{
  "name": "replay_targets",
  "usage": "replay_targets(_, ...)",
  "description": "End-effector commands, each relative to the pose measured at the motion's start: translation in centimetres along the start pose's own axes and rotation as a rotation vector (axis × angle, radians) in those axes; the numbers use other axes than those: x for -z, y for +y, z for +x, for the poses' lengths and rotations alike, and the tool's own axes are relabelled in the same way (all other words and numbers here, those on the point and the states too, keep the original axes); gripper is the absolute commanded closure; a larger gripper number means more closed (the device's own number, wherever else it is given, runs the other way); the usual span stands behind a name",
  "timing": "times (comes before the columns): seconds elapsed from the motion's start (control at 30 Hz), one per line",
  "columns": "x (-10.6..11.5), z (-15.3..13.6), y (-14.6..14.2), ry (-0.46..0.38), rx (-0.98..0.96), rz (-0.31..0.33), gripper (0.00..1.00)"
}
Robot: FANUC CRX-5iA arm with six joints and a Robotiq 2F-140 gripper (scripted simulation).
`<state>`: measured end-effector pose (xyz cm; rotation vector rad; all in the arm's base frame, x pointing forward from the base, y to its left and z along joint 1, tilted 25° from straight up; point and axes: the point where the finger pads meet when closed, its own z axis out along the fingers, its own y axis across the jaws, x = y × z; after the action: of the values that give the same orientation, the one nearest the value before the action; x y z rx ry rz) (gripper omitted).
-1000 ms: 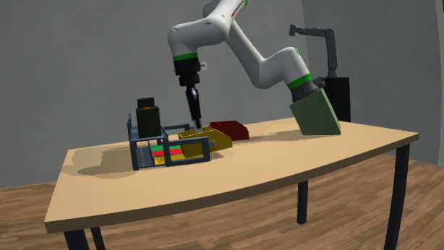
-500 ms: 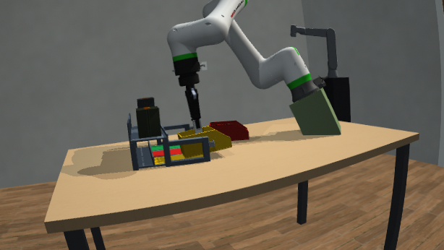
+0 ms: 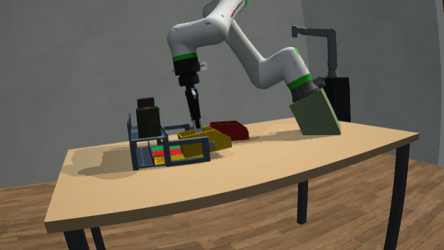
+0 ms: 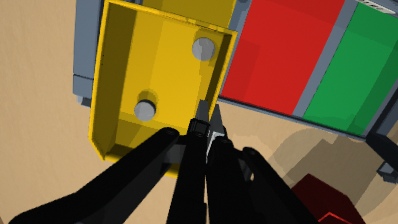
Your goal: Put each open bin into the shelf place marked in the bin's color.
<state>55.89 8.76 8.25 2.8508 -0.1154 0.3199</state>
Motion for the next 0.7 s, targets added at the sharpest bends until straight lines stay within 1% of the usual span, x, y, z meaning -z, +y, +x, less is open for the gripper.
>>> replay_targets(0.0,0.02,0.02,-0.01,0.000,0.000,0.000,1.00)
replay_targets(0.67,-0.25,0.05,-0.01,0.000,0.000,0.000,1.00)
